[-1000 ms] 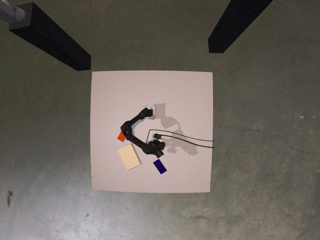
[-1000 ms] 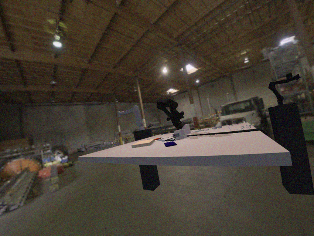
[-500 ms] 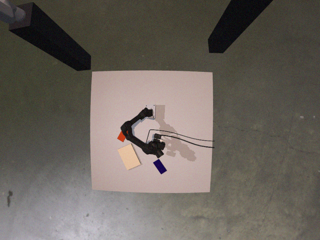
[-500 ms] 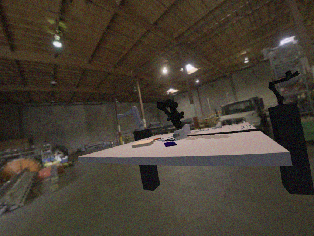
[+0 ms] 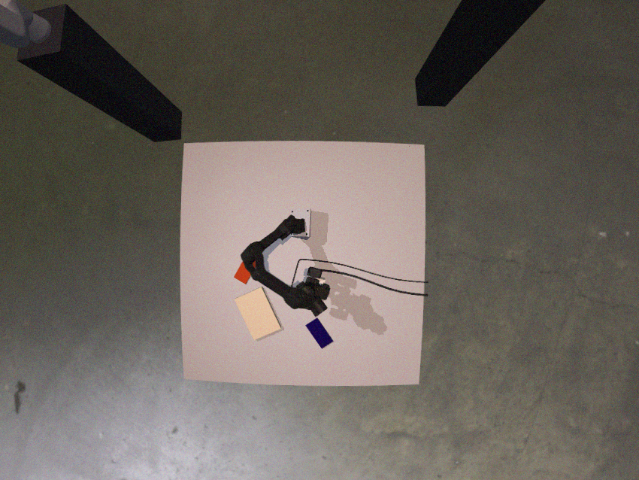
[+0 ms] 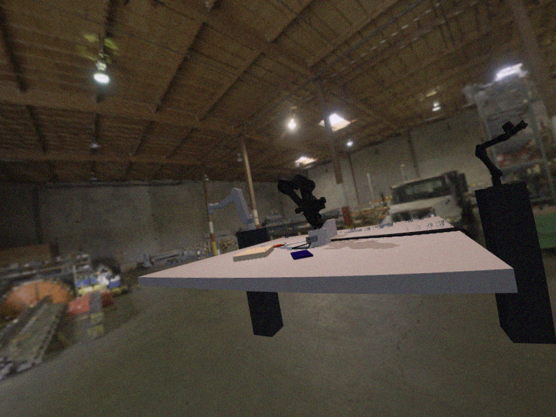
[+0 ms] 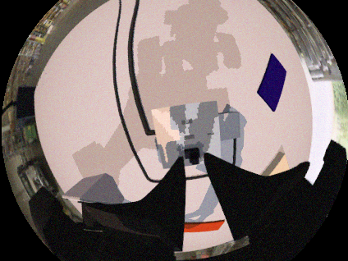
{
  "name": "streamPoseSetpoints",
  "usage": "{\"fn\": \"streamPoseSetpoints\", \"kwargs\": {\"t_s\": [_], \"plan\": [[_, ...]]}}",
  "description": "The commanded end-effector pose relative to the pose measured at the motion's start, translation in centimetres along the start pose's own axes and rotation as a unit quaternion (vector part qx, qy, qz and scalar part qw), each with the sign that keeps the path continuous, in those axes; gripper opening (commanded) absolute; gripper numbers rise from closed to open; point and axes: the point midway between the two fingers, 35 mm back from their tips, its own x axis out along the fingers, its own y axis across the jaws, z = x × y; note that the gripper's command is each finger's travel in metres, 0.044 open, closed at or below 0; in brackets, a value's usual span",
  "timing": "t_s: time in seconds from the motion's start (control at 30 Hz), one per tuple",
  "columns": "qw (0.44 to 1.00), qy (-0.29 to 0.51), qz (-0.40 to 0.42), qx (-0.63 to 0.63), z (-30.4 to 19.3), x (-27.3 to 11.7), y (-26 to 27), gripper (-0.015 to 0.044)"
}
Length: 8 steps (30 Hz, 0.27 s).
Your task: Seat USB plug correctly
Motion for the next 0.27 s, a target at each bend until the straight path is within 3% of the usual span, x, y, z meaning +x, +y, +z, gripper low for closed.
{"fn": "streamPoseSetpoints", "kwargs": {"t_s": [0.0, 0.23], "plan": [[1.0, -0.001, -0.001, 0.001, 0.08, -0.35, -0.04, 0.0095], [1.0, -0.001, 0.0, 0.001, 0.16, -1.05, -0.03, 0.0095]]}}
